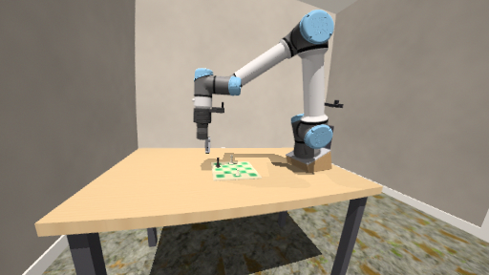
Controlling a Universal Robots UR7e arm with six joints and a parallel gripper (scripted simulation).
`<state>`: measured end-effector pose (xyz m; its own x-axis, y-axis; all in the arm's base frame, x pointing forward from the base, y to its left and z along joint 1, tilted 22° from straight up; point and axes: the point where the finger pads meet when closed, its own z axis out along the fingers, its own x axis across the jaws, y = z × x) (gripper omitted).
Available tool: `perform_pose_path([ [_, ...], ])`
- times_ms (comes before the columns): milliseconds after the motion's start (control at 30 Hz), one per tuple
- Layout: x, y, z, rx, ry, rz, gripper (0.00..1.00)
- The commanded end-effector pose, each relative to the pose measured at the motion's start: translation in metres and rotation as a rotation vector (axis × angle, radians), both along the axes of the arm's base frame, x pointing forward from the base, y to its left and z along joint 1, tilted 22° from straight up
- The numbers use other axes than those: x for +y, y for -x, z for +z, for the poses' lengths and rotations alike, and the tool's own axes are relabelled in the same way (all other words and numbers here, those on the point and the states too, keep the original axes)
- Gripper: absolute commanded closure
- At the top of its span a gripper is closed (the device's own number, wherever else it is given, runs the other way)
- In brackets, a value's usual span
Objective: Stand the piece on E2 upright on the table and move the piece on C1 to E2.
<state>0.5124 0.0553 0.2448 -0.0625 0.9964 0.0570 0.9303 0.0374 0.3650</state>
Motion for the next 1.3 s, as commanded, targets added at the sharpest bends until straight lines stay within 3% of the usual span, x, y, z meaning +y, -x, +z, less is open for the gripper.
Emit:
perform_pose_path([
  [0, 0.001, -0.005, 0.001, -0.001, 0.001, 0.000, 1.00],
  [367, 0.001, -0.005, 0.000, -0.001, 0.001, 0.000, 1.00],
  [633, 0.002, -0.010, -0.012, -0.001, 0.001, 0.000, 1.00],
  [1100, 0.006, -0.033, -0.070, -0.001, 0.001, 0.000, 1.00],
  [1267, 0.007, -0.037, -0.079, -0.001, 0.001, 0.000, 1.00],
])
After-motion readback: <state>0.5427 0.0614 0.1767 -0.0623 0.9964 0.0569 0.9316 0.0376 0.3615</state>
